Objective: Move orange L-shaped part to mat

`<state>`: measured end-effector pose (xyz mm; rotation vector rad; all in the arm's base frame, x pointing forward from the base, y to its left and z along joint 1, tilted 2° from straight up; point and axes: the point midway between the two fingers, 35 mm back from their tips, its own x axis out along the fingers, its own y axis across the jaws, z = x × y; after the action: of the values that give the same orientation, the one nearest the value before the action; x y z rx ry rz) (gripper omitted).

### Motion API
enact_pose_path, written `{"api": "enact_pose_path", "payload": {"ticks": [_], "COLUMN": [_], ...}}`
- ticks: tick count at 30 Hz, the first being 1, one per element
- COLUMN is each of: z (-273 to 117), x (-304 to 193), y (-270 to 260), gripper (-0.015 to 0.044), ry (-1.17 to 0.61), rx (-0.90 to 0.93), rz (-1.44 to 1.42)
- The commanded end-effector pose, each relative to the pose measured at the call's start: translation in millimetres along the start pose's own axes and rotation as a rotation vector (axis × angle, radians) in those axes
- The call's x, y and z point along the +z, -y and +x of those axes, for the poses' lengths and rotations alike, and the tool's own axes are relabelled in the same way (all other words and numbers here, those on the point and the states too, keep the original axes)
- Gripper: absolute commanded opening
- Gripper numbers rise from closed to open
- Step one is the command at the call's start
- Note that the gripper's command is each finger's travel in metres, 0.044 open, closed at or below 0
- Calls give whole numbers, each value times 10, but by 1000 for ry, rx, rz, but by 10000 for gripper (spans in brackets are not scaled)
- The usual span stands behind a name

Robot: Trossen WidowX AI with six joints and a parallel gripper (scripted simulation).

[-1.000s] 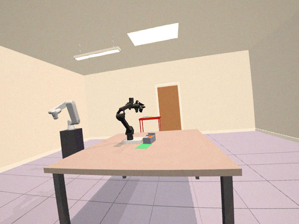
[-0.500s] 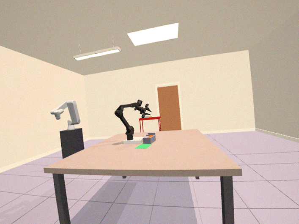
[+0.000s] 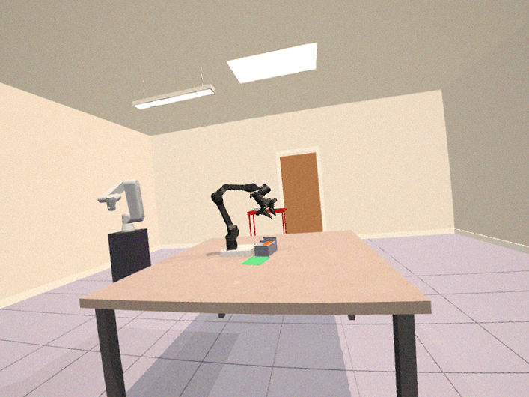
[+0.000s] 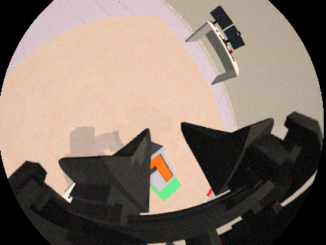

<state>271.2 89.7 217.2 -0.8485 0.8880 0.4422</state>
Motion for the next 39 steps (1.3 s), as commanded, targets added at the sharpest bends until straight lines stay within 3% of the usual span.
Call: {"api": "enact_pose_path", "payload": {"ticks": [1,7,22,30,39], "z": [350,402,420,1006,1046], "x": [-648,-955,-959,-1172,-1188], "y": [84,84,77,-239,-262], "gripper": [180,180,180,180,180], "ry": [-376,-589,-589,-589,-589], "rx": [170,192,192,192,192], "rz": [854,1288,1288,1288,1288]}}
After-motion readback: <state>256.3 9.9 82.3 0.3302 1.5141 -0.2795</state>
